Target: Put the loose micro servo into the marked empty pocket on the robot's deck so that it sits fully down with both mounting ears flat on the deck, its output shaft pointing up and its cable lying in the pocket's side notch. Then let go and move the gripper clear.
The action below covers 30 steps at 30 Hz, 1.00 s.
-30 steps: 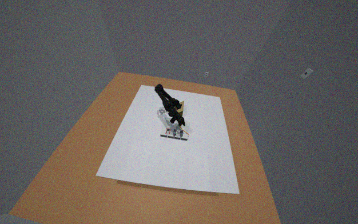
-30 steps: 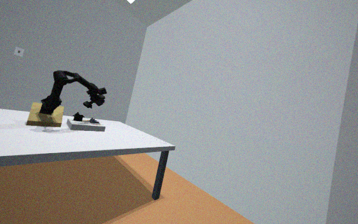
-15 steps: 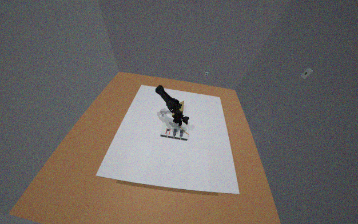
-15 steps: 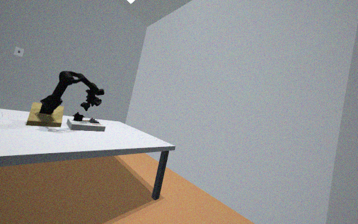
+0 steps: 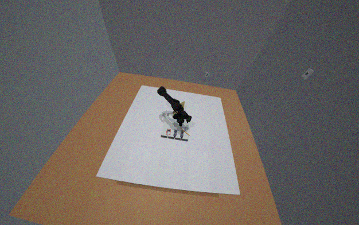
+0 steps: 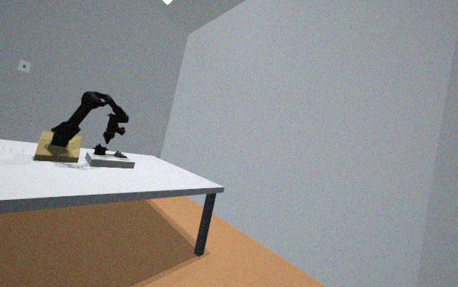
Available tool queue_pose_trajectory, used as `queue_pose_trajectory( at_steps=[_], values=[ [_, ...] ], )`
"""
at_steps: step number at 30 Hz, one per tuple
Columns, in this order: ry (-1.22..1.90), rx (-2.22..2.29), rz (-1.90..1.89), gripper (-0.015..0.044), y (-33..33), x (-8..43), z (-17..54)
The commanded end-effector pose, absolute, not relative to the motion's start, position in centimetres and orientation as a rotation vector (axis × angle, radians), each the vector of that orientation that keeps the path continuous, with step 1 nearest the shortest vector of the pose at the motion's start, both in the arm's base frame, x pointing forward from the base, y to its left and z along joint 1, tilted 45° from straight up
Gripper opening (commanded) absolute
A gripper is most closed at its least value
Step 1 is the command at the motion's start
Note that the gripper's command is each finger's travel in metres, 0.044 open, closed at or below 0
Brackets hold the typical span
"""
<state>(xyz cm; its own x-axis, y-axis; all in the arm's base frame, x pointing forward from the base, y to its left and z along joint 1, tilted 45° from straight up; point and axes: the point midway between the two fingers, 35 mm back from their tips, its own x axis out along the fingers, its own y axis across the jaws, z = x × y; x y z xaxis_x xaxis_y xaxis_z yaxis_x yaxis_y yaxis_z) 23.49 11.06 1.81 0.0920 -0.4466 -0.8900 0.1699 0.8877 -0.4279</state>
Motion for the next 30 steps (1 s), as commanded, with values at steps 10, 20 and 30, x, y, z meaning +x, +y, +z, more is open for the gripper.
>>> queue_pose_trajectory(
  at_steps=[10,20,30],
  values=[
    [1.474,-0.686,-0.433,0.0440,9.8,22.0,2.0],
    [1.488,-0.802,-0.422,0.0440,9.3,21.7,2.0],
    [1.487,-0.803,-0.422,0.0440,7.6,21.8,0.3]
  ],
)
